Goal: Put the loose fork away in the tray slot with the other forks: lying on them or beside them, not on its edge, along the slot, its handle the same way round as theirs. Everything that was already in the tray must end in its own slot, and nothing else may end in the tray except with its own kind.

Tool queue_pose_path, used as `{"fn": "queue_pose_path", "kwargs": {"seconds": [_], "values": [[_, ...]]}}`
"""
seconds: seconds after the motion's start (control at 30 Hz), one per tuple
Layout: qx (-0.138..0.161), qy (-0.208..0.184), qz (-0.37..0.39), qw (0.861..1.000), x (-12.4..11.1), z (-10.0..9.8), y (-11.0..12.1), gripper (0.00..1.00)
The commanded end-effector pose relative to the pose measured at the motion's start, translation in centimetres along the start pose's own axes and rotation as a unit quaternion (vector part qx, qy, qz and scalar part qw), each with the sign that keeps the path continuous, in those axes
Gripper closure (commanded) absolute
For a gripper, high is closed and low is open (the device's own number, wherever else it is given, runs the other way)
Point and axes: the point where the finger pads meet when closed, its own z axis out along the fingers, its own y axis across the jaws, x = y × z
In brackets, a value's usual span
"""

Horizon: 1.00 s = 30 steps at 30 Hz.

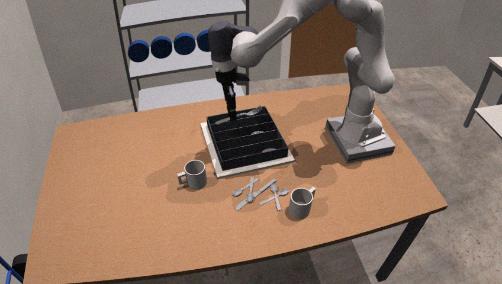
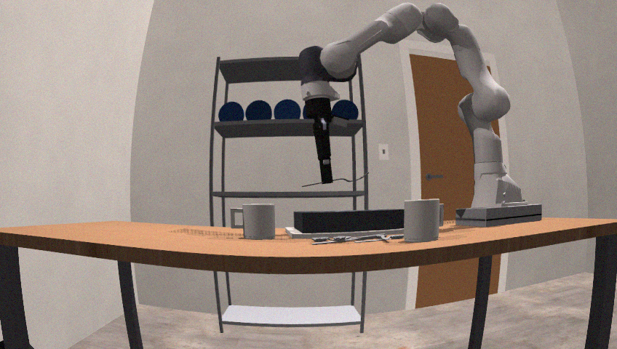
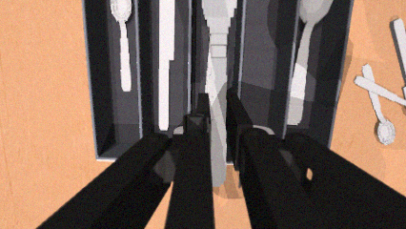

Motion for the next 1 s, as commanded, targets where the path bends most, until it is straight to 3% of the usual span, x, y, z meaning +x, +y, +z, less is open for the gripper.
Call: {"fn": "queue_pose_path", "kwargs": {"seconds": [0.0,0.57,0.97], "values": [[-0.001,0.006,0.009,1.000,0.3,0.1,0.1,0.86],[-0.001,0.006,0.009,1.000,0.2,0.4,0.1,0.86],[-0.001,0.006,0.009,1.000,0.1,2.1,0.1,0.86]]}}
